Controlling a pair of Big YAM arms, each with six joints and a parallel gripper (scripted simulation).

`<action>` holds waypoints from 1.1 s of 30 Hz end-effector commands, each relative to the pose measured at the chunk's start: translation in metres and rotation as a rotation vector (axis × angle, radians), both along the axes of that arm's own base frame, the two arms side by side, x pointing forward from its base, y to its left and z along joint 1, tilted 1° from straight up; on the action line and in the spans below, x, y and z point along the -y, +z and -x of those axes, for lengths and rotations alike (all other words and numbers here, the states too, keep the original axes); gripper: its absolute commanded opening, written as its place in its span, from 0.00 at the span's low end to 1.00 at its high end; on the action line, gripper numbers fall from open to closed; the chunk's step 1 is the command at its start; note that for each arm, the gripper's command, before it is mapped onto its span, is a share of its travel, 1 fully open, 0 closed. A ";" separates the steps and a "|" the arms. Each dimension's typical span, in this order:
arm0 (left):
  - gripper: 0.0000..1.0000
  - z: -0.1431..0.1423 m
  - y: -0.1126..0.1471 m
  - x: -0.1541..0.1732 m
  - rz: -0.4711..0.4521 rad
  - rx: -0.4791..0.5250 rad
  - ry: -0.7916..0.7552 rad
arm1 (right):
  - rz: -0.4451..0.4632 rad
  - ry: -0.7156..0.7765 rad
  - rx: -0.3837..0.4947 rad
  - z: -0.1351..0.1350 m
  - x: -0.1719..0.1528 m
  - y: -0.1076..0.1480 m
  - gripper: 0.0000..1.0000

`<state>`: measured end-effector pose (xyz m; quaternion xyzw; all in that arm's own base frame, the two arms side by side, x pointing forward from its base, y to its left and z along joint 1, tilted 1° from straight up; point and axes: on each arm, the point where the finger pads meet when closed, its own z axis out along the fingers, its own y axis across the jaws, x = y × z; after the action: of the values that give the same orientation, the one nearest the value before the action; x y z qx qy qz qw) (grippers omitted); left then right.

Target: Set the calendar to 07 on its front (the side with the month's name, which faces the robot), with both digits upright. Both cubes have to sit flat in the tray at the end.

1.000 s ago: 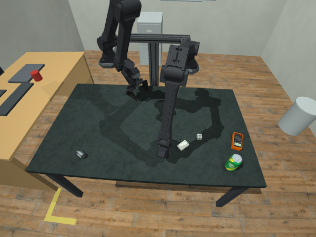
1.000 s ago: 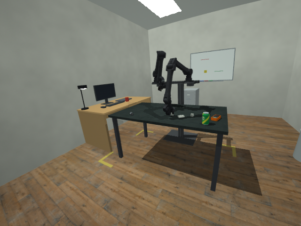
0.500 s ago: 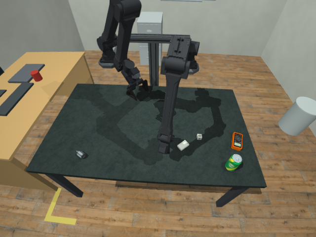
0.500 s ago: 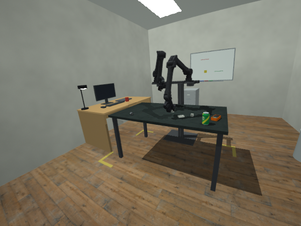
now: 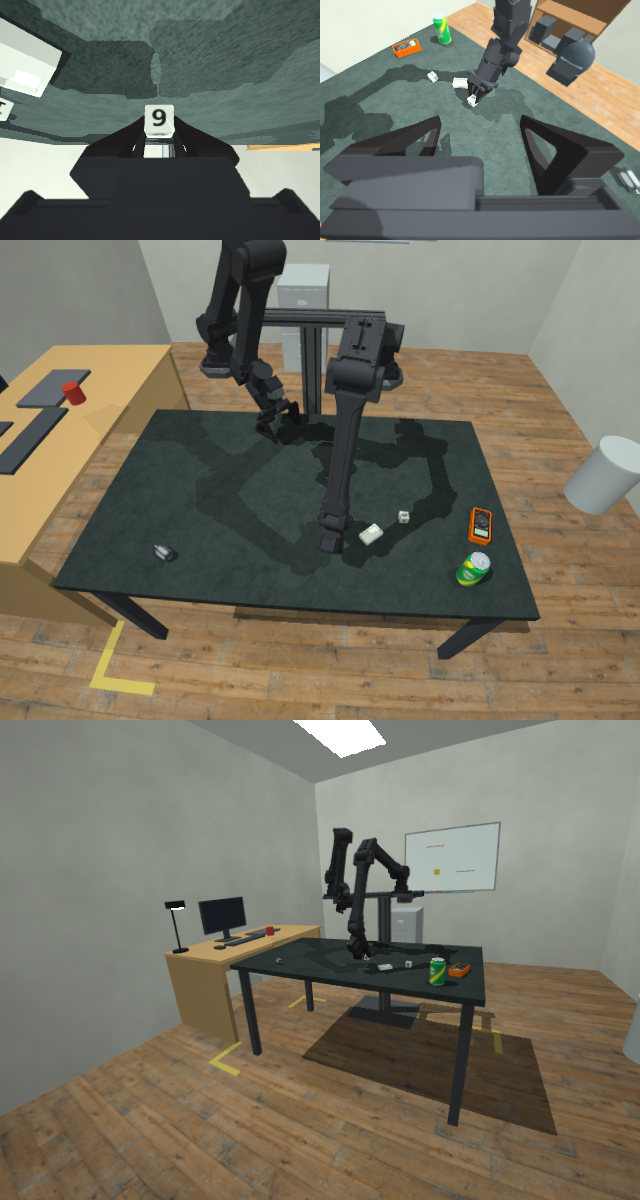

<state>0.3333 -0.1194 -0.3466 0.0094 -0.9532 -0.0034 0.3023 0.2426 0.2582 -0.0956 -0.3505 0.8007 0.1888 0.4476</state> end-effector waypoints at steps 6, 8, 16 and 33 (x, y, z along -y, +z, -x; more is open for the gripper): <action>0.24 -0.023 -0.002 0.001 0.164 0.087 -0.115 | -0.008 0.004 0.003 0.002 0.000 0.003 1.00; 0.24 -0.034 -0.001 0.005 0.267 0.149 -0.163 | -0.008 0.004 0.003 0.002 0.000 0.003 1.00; 0.24 -0.057 0.002 0.011 0.465 0.291 -0.283 | -0.008 0.004 0.003 0.002 0.000 0.003 1.00; 0.24 -0.063 -0.006 0.017 0.897 0.637 -0.690 | -0.008 0.004 0.003 0.002 0.000 0.003 1.00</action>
<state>0.3993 -0.1391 -0.3441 -0.3606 -0.8850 0.2943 -0.0095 0.2426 0.2582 -0.0956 -0.3505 0.8007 0.1888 0.4476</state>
